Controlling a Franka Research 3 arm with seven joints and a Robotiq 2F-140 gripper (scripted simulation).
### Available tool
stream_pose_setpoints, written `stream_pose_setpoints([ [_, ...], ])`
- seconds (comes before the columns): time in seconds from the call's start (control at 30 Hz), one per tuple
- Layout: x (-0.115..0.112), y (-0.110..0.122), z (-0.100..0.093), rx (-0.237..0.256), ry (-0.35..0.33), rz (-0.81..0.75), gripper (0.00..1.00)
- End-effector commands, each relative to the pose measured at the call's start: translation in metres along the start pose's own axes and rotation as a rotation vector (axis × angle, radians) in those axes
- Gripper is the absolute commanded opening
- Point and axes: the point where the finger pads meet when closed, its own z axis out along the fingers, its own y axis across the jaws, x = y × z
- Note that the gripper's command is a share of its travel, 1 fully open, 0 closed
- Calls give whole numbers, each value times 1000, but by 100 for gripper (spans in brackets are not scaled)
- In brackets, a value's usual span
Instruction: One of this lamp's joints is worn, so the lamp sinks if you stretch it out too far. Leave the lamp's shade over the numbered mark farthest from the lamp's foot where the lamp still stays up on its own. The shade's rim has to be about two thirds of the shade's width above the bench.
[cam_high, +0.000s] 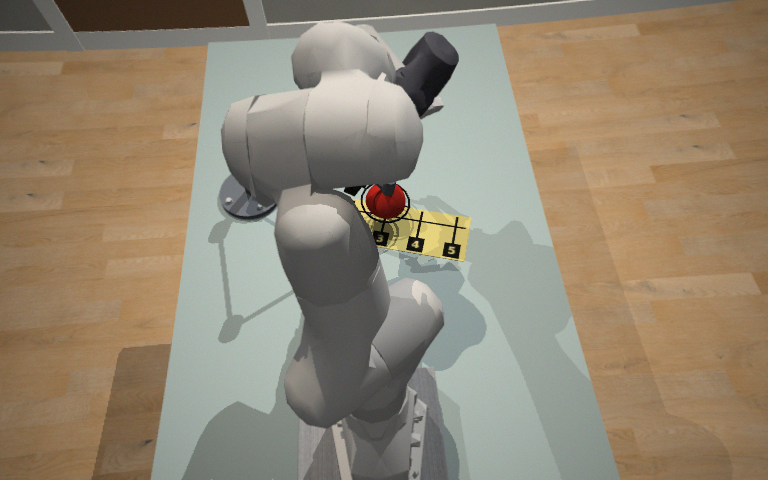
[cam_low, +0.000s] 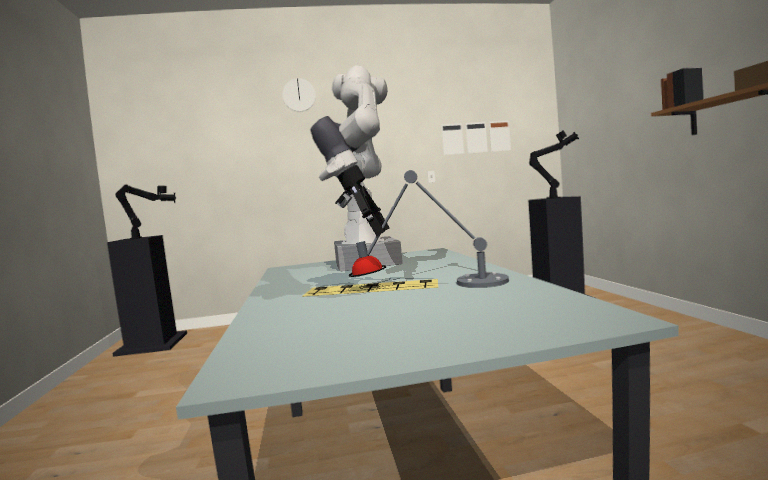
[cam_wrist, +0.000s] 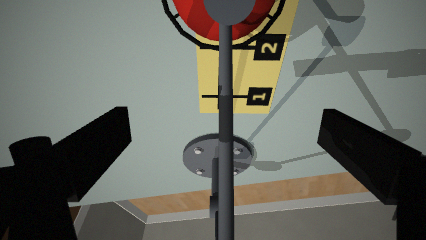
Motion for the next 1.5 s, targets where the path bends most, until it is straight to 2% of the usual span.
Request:
stream_pose_setpoints([
  [0.0, 0, 0, 0, 0, 0, 0, 100],
  [0.83, 0, 0, 0, 0, 0, 0, 100],
  [1.33, 1, -1, -65, 0, 0, 0, 100],
  [1.4, 1, -1, -65, 0, 0, 0, 100],
  [1.47, 1, -1, -73, 3, -1, -5, 100],
])
